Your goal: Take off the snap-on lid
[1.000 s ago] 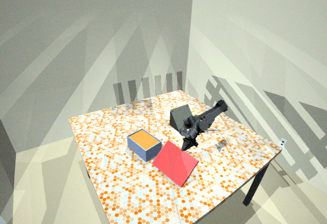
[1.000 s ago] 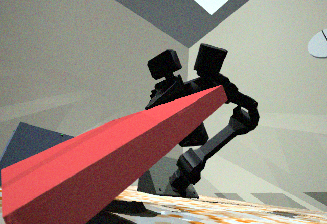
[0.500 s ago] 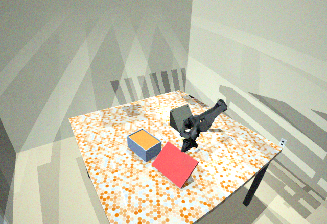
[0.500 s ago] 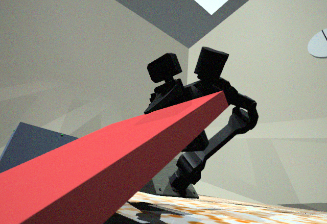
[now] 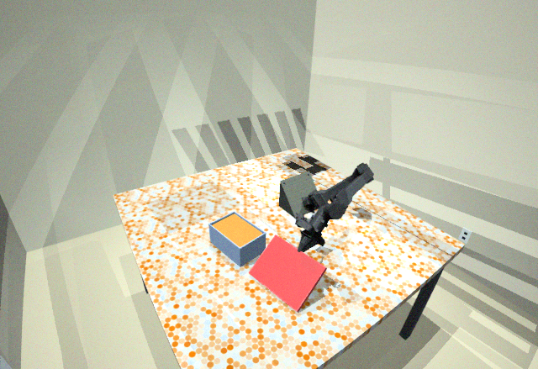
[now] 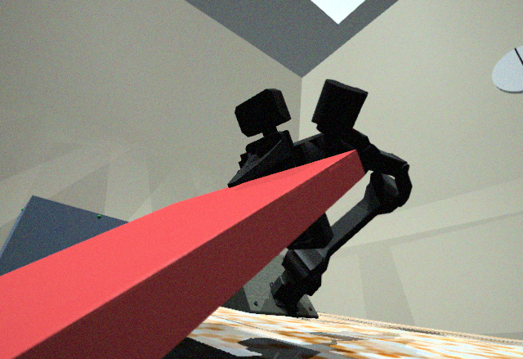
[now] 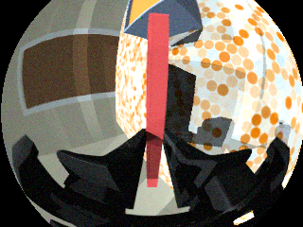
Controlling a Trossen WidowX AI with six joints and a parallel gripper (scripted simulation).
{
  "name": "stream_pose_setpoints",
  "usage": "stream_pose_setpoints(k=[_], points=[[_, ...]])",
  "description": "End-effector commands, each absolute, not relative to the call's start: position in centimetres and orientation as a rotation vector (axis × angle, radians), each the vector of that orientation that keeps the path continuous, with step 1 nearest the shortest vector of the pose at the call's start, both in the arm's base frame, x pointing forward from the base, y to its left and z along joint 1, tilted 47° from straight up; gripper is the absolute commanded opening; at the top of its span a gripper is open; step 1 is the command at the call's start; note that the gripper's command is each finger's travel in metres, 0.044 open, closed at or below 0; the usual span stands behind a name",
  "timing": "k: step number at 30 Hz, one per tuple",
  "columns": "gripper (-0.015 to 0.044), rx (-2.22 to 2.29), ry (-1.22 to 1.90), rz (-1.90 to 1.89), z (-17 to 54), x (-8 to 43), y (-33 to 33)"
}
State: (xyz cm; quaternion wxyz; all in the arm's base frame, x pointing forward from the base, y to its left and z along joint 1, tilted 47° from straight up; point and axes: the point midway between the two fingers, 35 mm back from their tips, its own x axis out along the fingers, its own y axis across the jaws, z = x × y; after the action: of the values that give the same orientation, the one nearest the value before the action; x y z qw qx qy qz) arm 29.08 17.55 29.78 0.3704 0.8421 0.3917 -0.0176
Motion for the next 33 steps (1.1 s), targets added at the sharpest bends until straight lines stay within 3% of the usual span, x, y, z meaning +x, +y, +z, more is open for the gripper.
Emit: stream_pose_setpoints(k=[1,33], points=[[0.0000,2.152,1.023,-0.051,29.1,28.8,18.1],[0.0000,2.153,1.023,-0.050,27.4,28.6,20.0]])
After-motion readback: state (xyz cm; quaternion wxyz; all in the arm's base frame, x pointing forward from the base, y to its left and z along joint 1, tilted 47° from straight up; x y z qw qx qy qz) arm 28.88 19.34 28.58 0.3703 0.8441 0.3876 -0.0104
